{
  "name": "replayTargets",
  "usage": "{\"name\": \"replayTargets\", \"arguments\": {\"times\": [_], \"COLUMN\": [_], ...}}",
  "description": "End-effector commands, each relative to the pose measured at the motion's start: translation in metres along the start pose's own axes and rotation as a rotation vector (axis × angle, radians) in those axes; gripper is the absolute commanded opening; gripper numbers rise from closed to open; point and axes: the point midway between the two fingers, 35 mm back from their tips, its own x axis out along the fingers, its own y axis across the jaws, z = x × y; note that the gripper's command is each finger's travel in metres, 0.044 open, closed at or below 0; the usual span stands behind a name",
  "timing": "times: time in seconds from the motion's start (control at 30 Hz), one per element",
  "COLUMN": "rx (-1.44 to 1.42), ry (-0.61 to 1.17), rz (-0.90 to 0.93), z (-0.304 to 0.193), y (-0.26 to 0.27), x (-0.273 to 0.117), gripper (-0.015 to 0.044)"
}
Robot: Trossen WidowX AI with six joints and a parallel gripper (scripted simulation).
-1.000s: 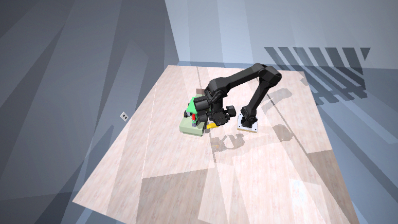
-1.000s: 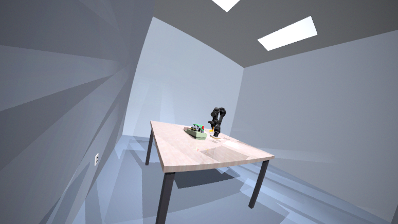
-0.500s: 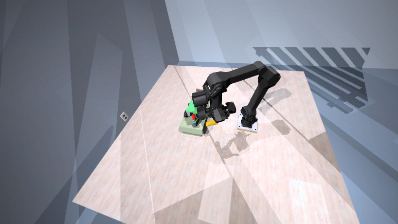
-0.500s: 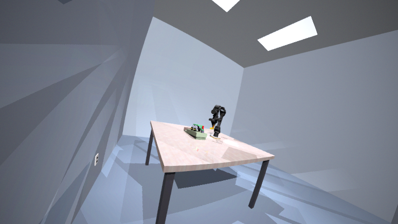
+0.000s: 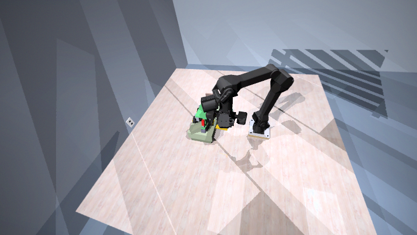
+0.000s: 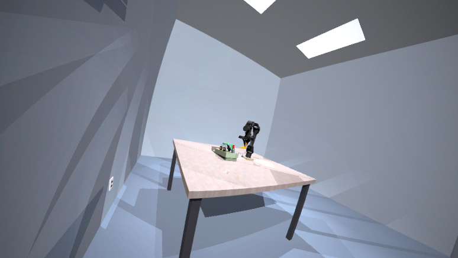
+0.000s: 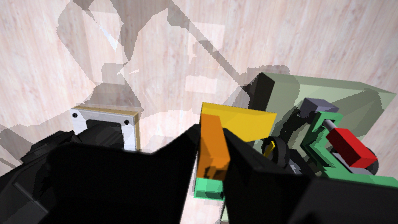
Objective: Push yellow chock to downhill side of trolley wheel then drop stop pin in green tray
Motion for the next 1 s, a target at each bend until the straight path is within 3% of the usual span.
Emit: {"name": "replayTargets", "arguments": {"times": [0.0, 0.97], "rx": [0.114, 1.046], "ry": [-0.002, -0.002], "rz": [0.001, 0.004], "z": [0.0003, 0.0003], "y": [0.0001, 0.0], "x": [-0.0006, -0.0007], "gripper": [0.0, 0.0]}}
